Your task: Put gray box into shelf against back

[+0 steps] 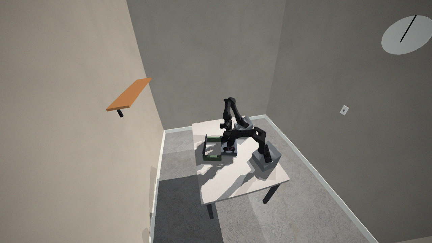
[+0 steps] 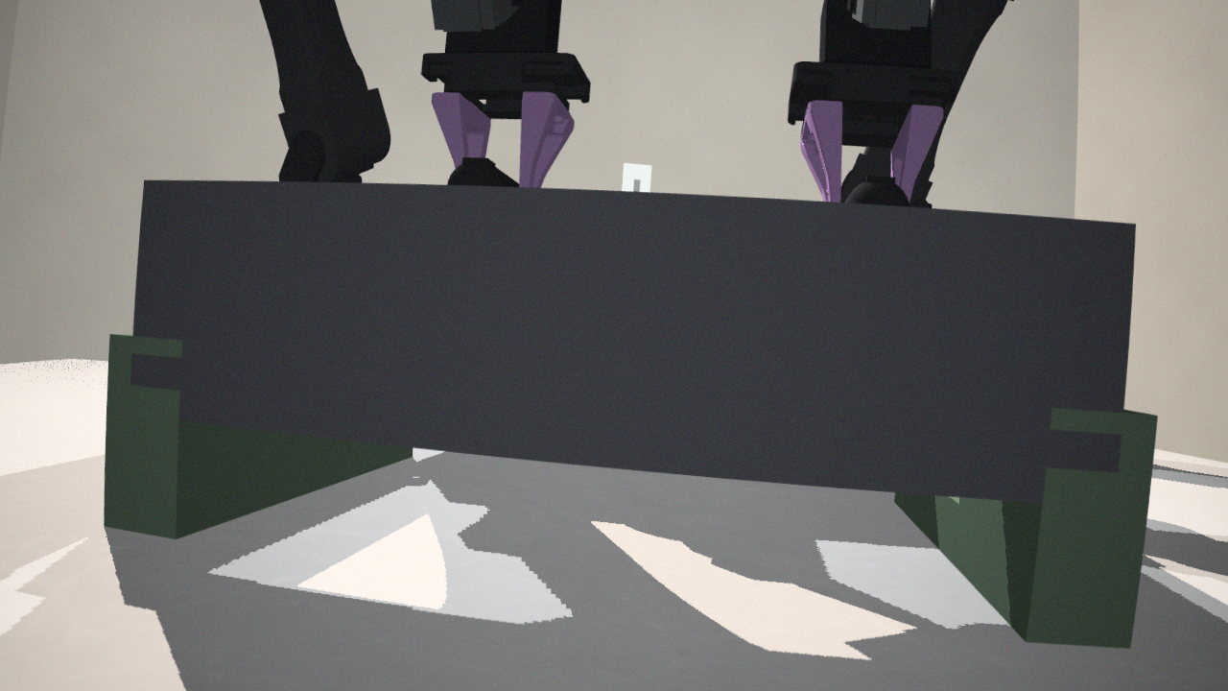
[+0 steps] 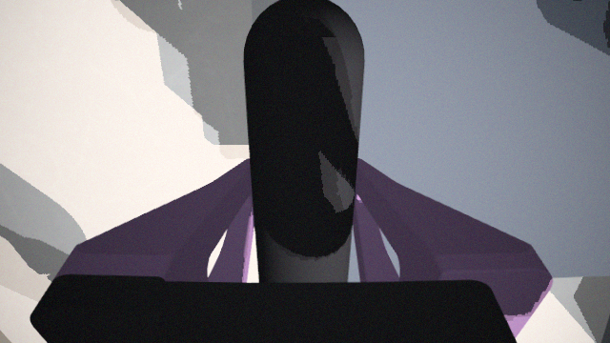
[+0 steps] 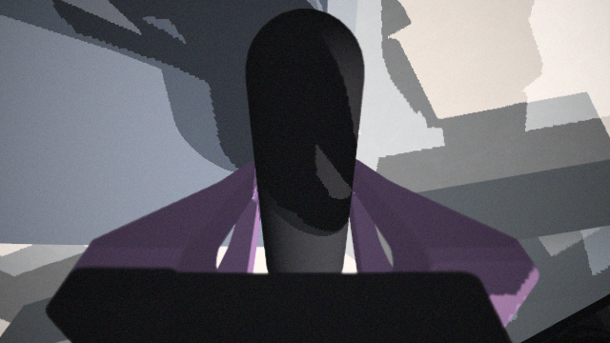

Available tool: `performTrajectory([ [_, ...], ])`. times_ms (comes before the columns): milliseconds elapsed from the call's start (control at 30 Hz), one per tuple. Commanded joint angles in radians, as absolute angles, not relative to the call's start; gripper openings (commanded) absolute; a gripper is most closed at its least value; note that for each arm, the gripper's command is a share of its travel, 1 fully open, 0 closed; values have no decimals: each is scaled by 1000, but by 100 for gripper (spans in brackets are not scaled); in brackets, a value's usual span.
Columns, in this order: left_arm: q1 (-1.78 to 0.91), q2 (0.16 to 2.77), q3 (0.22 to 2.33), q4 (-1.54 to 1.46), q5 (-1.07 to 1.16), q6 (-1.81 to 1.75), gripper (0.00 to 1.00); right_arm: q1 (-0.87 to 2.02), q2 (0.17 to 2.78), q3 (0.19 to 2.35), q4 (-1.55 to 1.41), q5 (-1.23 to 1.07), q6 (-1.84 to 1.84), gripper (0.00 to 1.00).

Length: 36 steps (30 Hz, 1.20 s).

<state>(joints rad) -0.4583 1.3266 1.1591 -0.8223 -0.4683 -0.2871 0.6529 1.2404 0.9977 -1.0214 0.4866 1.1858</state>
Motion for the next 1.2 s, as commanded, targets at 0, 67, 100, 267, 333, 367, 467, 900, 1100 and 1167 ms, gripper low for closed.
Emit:
performTrajectory([
  [0,-461,1321,1227,-809,-478,-274,16,645,1210,1052,-990,456,1134,16],
  [67,-446,1333,1242,-830,-468,-270,16,630,1252,1060,-989,447,1119,16],
  [100,-461,1321,1242,-810,-477,-274,16,635,1224,1060,-991,453,1134,16],
  [267,-446,1364,1277,-814,-466,-260,16,595,1243,1078,-991,442,1086,16],
  [333,-433,1369,1294,-812,-470,-254,16,582,1226,1089,-991,441,1070,16],
  [367,-439,1370,1302,-813,-469,-252,16,577,1220,1094,-992,439,1065,16],
  [467,-432,1394,1327,-821,-464,-247,16,557,1238,1107,-990,427,1046,16],
  [900,-409,1449,1413,-836,-452,-231,16,488,1249,1156,-994,403,976,16],
  [1100,-414,1479,1463,-855,-430,-225,16,457,1258,1182,-997,382,944,16],
  [1167,-388,1485,1478,-879,-428,-222,16,448,1260,1191,-997,374,934,16],
])
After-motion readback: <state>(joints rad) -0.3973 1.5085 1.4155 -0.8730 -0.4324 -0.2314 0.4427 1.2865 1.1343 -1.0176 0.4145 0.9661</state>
